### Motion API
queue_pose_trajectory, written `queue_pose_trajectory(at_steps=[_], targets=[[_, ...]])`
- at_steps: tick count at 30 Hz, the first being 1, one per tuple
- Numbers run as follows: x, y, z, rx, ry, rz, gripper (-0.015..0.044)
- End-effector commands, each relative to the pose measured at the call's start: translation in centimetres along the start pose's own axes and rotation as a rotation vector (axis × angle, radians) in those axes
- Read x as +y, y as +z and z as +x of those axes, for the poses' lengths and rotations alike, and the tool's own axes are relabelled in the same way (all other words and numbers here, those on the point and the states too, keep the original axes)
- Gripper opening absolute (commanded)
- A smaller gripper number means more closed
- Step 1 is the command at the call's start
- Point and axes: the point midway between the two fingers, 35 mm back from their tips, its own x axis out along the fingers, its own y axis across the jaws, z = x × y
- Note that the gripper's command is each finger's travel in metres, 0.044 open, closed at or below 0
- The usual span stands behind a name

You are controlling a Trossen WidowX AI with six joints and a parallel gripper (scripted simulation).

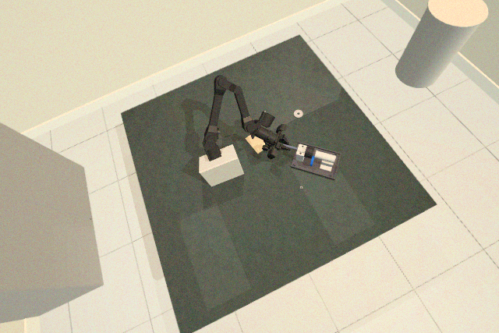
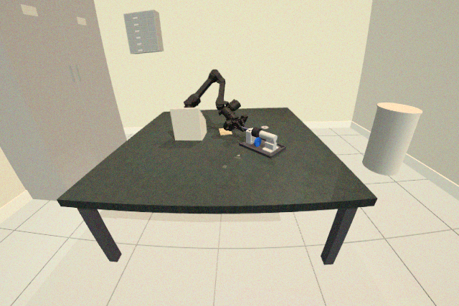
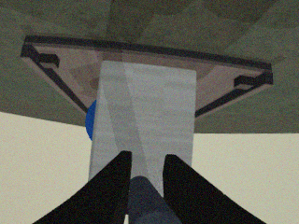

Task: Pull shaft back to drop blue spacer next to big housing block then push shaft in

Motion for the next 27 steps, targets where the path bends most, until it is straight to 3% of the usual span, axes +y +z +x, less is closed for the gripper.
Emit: queue_pose_trajectory(at_steps=[1, 27], targets=[[0.00, -0.03, 0.05, 0.000, 0.000, 0.006, 0.0000], [-0.01, -0.58, 0.93, 0.000, 0.000, 0.006, 0.0000]])
